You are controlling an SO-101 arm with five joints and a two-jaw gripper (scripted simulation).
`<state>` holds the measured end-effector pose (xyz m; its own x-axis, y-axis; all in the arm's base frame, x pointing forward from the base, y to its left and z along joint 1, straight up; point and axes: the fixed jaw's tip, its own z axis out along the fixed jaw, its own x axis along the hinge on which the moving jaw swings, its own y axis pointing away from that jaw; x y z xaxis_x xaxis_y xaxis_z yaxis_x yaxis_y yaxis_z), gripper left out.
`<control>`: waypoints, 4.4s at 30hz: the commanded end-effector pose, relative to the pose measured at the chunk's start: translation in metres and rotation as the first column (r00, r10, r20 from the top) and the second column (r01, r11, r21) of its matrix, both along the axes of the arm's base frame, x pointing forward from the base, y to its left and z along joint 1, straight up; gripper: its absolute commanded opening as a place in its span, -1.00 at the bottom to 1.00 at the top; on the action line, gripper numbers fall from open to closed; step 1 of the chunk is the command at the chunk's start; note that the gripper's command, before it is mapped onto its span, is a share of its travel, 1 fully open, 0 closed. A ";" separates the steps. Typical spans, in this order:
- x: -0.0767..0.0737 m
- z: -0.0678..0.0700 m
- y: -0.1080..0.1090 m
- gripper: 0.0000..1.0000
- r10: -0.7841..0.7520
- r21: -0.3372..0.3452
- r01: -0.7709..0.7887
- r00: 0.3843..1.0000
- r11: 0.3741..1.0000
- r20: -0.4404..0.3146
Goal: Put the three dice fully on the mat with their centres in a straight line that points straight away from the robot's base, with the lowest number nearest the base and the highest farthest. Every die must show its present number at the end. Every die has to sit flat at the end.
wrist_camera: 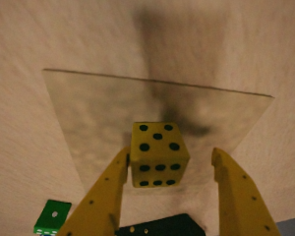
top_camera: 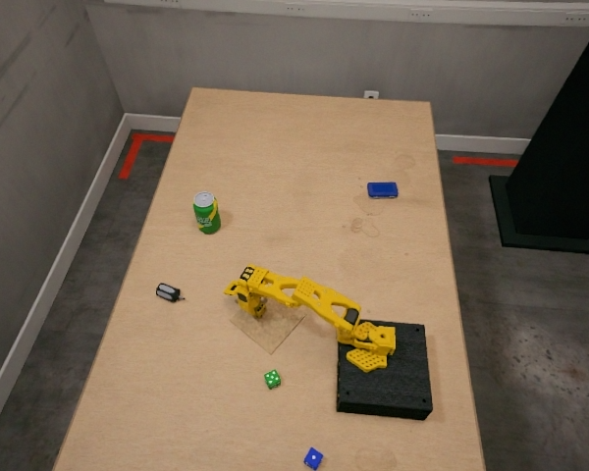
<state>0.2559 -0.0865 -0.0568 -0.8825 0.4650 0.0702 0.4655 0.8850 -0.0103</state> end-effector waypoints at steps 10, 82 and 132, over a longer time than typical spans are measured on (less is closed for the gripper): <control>0.001 -0.001 0.002 -0.29 0.015 0.000 -0.015 1.000 1.000 0.004; 0.041 0.183 -0.013 -0.30 0.066 -0.192 0.039 0.857 0.981 0.512; -0.034 0.136 0.199 -0.30 0.809 -0.253 -0.799 0.423 0.546 0.408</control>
